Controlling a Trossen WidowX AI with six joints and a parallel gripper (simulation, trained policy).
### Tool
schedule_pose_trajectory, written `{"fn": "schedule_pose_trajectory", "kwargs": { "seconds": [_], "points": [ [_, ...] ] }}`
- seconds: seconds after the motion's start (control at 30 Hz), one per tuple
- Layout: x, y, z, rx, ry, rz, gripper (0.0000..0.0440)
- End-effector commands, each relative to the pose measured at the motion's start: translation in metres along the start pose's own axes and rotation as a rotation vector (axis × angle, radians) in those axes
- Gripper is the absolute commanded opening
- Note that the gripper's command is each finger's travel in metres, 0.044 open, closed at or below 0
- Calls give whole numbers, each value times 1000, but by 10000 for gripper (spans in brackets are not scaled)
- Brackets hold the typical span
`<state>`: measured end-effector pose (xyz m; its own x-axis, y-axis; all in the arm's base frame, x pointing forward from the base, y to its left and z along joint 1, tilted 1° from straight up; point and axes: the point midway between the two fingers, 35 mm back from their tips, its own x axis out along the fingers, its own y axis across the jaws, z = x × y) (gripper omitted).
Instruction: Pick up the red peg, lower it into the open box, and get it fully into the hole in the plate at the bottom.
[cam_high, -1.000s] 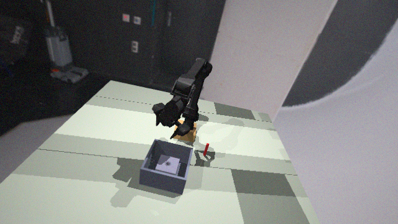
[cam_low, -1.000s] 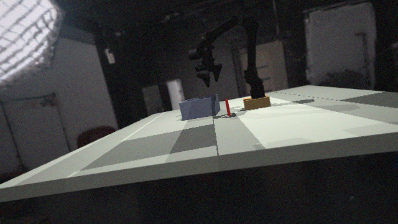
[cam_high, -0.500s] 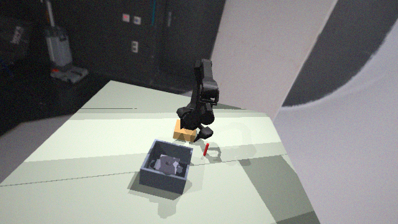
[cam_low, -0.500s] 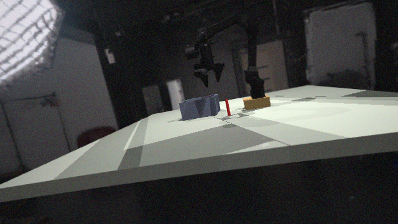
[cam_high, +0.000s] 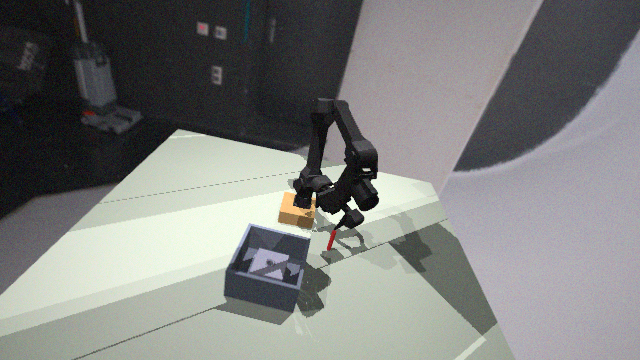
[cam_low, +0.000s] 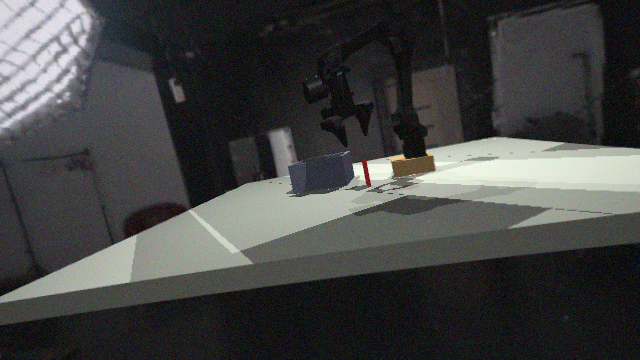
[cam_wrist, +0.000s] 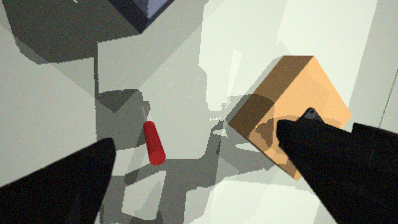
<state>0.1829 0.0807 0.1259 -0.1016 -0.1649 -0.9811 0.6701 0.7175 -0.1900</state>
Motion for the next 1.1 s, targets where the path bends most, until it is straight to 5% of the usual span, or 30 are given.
{"fn": "schedule_pose_trajectory", "kwargs": {
  "seconds": [0.0,0.8,1.07],
  "points": [
    [12,6,-19,13,19,-23,440],
    [103,42,-41,-45,-69,43,432],
    [123,40,-43,-63,-52,18,245]
  ]
}}
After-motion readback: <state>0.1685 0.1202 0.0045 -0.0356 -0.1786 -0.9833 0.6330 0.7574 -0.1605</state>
